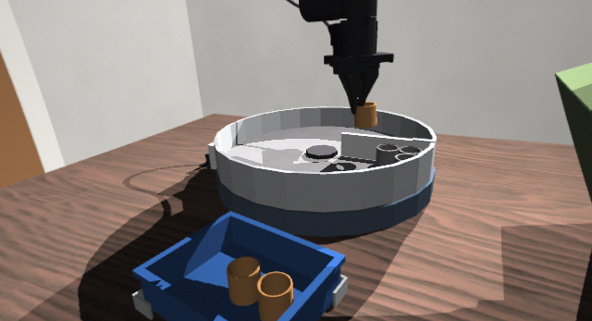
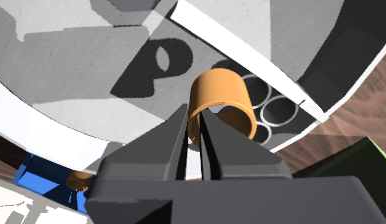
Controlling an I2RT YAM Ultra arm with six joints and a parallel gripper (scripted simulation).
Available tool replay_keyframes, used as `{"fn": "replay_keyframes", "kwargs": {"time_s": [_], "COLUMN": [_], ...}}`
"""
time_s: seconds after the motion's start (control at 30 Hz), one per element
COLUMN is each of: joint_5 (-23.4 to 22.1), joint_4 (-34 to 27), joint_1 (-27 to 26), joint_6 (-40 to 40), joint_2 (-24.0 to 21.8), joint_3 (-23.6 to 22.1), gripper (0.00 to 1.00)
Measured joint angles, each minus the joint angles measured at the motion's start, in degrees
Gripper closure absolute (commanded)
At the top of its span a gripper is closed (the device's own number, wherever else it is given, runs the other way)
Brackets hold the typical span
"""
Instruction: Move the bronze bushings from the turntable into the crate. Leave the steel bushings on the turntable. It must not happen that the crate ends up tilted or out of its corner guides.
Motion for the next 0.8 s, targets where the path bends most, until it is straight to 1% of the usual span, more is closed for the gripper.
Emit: {"fn": "replay_keyframes", "kwargs": {"time_s": [0.8], "joint_5": [0.0], "joint_4": [-0.9], "joint_1": [0.0], "joint_6": [-0.1], "joint_2": [0.0], "joint_3": [0.1], "gripper": [1.0]}}
